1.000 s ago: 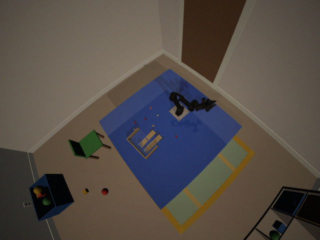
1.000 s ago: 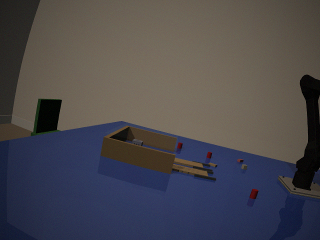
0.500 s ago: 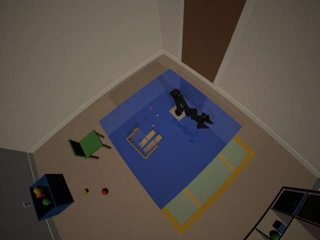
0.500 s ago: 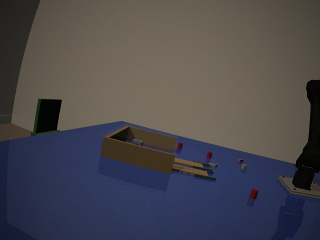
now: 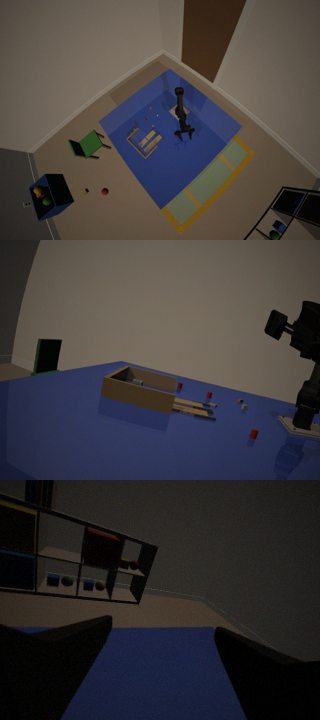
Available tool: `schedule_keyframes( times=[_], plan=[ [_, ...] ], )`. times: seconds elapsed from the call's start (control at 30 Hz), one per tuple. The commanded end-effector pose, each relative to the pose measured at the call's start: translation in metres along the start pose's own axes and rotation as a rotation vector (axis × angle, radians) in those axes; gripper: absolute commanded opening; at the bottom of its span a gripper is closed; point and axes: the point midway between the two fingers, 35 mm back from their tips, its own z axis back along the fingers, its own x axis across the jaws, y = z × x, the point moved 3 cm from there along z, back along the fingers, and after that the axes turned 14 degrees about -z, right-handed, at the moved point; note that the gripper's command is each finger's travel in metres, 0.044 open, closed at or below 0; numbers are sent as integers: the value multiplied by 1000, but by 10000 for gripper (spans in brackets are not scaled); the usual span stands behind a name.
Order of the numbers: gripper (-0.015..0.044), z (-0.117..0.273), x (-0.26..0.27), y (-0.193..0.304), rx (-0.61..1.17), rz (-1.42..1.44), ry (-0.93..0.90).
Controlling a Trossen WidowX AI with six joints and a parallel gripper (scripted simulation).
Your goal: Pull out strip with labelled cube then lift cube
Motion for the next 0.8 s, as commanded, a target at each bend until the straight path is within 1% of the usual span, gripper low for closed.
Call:
schedule_keyframes(
  times=[0.0, 0.23, 0.4, 0.53, 0.6, 0.77],
  plan=[
    [400, 17, -69, 4, 85, -94, 231],
    [400, 71, -156, 20, 211, -266, 571],
    [400, 128, -202, 32, 285, -416, 824],
    [400, 179, -226, 41, 334, -544, 1036],
    [400, 190, -229, 42, 342, -571, 1079],
    [400, 191, -229, 42, 343, -572, 1080]
  ],
)
